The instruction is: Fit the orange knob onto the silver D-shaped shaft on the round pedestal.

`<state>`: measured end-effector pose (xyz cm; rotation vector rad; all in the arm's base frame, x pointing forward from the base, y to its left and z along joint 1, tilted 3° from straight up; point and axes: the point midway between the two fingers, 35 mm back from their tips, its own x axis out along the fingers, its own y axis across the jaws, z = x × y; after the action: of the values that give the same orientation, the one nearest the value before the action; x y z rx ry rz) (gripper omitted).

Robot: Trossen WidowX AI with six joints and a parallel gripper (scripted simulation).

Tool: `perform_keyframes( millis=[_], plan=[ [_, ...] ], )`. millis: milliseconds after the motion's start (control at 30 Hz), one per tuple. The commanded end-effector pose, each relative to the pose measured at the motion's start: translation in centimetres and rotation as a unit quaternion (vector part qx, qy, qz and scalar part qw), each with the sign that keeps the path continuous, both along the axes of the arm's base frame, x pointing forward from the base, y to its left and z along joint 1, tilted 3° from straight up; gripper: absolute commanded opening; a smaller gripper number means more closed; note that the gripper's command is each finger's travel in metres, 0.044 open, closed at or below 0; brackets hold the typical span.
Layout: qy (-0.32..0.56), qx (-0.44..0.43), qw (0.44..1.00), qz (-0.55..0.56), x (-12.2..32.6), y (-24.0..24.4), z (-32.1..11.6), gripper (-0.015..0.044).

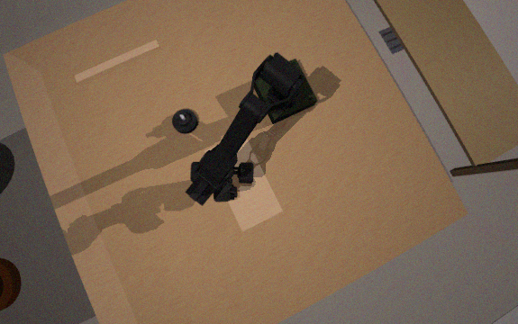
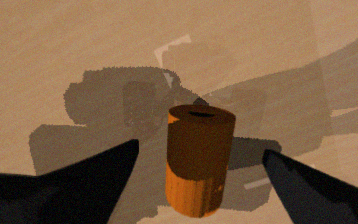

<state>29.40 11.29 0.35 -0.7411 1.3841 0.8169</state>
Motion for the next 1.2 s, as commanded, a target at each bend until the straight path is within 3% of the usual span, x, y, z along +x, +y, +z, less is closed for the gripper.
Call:
perform_keyframes(
  millis=[0, 167, 467, 767, 1167],
  plan=[
    [0.007, 0.001, 1.0, -0.002, -0.2, 0.0, -0.5, 0.0361],
    [0.007, 0.001, 1.0, -0.002, -0.2, 0.0, -0.5, 0.024],
    [0.007, 0.001, 1.0, -0.002, -0.2, 0.0, -0.5, 0.024],
    [0.007, 0.001, 1.0, -0.002, -0.2, 0.0, -0.5, 0.018],
    [0.007, 0.001, 1.0, -0.002, -0.2, -0.1, 1.0, 0.018]
  ],
)
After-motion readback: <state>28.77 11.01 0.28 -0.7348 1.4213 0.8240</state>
